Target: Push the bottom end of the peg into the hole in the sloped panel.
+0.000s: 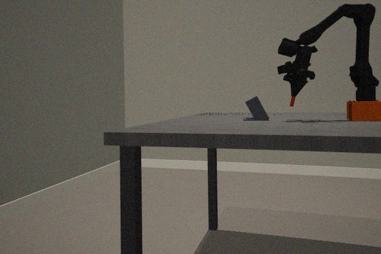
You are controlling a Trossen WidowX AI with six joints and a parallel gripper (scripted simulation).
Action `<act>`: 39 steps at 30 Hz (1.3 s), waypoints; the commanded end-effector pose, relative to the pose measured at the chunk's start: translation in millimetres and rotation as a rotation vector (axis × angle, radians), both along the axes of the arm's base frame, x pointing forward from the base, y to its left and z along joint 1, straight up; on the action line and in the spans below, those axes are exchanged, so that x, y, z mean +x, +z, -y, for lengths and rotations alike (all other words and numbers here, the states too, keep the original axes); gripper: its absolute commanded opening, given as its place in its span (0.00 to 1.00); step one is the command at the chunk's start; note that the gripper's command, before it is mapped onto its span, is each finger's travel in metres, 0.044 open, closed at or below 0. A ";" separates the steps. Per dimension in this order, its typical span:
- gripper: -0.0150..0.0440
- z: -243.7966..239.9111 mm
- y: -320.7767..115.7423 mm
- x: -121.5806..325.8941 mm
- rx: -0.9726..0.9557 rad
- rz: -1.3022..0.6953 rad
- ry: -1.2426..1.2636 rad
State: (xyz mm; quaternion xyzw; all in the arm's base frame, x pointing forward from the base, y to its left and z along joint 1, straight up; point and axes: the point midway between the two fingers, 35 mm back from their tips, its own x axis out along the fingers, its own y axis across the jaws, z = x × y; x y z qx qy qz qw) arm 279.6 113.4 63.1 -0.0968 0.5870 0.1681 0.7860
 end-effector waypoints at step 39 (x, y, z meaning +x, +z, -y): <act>0.25 27.9 -6.0 9.6 0.090 0.190 -0.069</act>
